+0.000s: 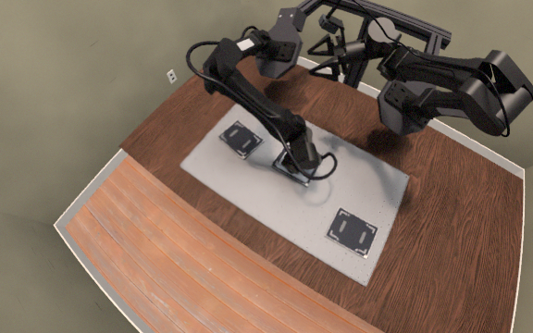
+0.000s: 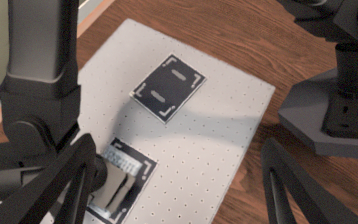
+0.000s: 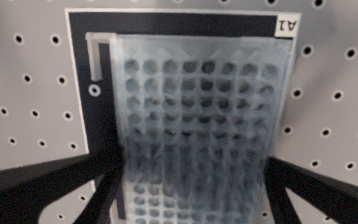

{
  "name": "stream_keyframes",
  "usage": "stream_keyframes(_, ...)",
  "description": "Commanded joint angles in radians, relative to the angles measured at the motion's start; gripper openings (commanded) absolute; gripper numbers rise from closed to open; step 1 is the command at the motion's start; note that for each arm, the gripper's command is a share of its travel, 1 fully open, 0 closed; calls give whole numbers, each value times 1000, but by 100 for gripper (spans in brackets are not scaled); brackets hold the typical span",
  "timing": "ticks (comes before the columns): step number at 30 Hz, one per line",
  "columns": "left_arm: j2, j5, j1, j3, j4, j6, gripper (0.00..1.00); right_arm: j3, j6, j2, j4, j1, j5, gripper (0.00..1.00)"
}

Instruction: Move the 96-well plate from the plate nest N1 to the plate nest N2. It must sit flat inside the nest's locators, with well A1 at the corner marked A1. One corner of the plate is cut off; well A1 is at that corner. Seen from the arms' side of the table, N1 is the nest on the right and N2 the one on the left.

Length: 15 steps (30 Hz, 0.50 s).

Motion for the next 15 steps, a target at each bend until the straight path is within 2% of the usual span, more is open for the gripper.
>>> stream_keyframes(1,1,2,-14,-1,18,1,100,48,15,11,-69,2,-9,78)
stream_keyframes(15,1,2,-14,-1,18,1,100,53,18,14,-76,5,-9,78)
